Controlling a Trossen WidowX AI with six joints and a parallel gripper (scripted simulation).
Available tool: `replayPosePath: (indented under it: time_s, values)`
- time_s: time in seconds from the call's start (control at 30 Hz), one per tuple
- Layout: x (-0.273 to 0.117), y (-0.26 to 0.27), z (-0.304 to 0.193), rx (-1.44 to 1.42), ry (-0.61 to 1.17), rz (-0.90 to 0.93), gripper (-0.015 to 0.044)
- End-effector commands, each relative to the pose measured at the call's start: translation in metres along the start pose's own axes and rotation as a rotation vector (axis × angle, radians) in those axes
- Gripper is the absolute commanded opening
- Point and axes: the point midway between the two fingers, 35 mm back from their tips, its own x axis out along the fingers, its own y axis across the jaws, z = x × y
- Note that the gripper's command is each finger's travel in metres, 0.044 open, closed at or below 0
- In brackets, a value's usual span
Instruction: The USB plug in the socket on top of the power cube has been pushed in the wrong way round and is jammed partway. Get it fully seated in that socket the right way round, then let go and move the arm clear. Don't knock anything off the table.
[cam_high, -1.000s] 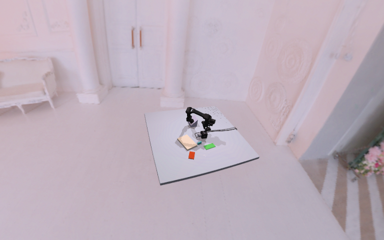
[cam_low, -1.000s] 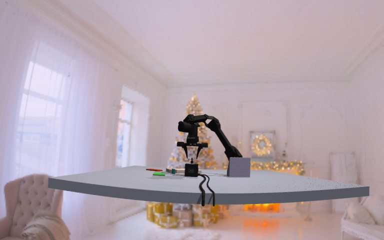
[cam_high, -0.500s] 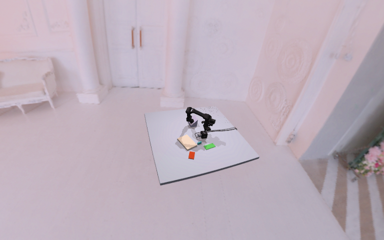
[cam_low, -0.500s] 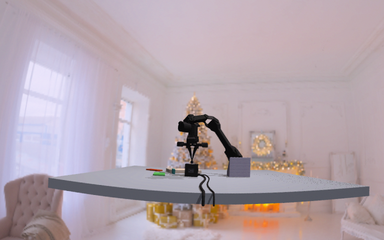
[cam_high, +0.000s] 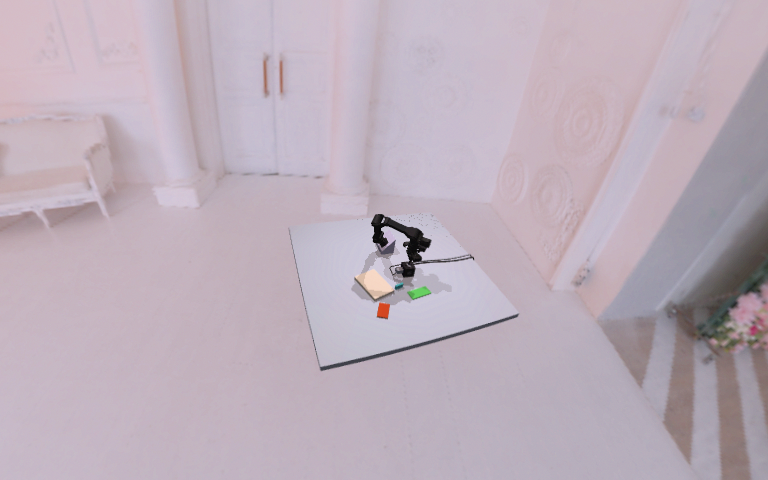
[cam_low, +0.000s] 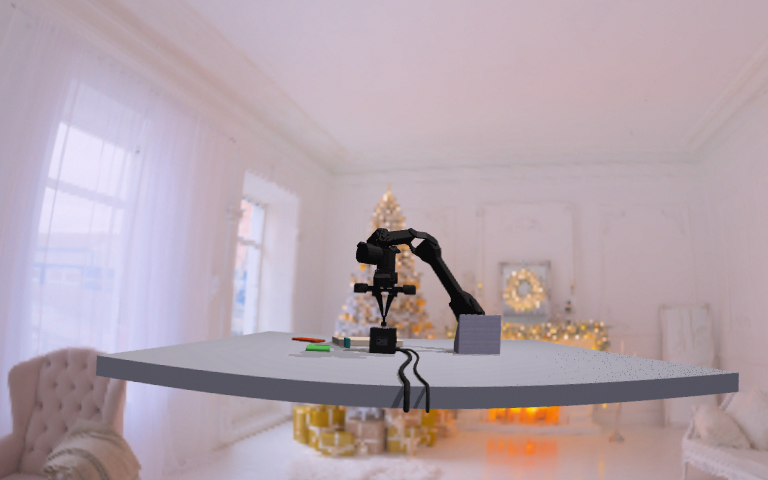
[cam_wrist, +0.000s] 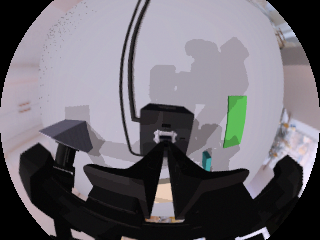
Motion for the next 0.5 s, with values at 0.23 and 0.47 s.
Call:
replayPosePath:
  time_s: [0.23, 0.47]
  values:
    - [-0.0067, 0.0, -0.0001, 0.002, 0.0, 0.001, 0.0]
    - [-0.0114, 0.0, 0.0, 0.002, -0.001, 0.001, 0.0]
